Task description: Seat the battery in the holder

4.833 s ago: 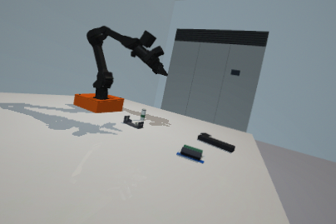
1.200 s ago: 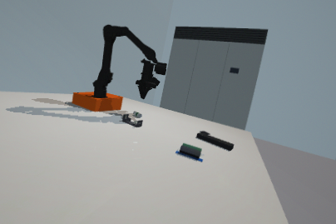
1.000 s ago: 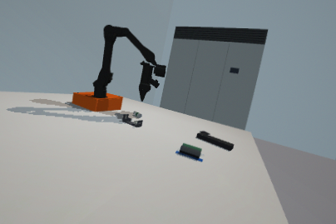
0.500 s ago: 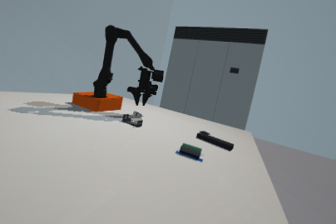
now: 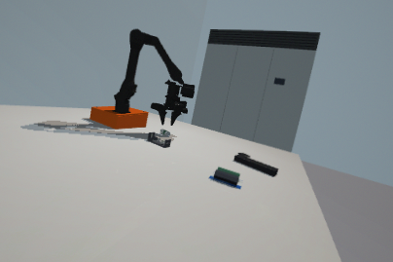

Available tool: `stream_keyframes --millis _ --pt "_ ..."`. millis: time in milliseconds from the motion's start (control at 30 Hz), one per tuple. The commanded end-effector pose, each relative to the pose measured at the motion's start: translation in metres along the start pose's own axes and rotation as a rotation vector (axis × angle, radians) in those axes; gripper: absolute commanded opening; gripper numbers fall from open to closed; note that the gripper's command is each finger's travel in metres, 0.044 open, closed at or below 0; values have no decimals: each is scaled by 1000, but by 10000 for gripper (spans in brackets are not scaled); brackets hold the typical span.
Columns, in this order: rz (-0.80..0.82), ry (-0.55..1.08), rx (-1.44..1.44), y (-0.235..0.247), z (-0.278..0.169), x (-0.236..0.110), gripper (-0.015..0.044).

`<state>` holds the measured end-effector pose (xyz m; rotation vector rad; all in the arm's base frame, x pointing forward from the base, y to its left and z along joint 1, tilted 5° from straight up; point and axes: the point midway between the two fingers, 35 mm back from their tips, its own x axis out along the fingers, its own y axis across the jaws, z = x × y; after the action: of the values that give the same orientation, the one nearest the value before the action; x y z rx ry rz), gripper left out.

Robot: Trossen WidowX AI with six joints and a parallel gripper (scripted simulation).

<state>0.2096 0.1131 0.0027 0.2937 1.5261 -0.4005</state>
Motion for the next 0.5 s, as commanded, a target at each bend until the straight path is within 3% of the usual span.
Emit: stream_keyframes --millis 0,467 --pt "-6 9 7 -1 -1 8 241" --pt "-6 9 7 -1 -2 31 241"
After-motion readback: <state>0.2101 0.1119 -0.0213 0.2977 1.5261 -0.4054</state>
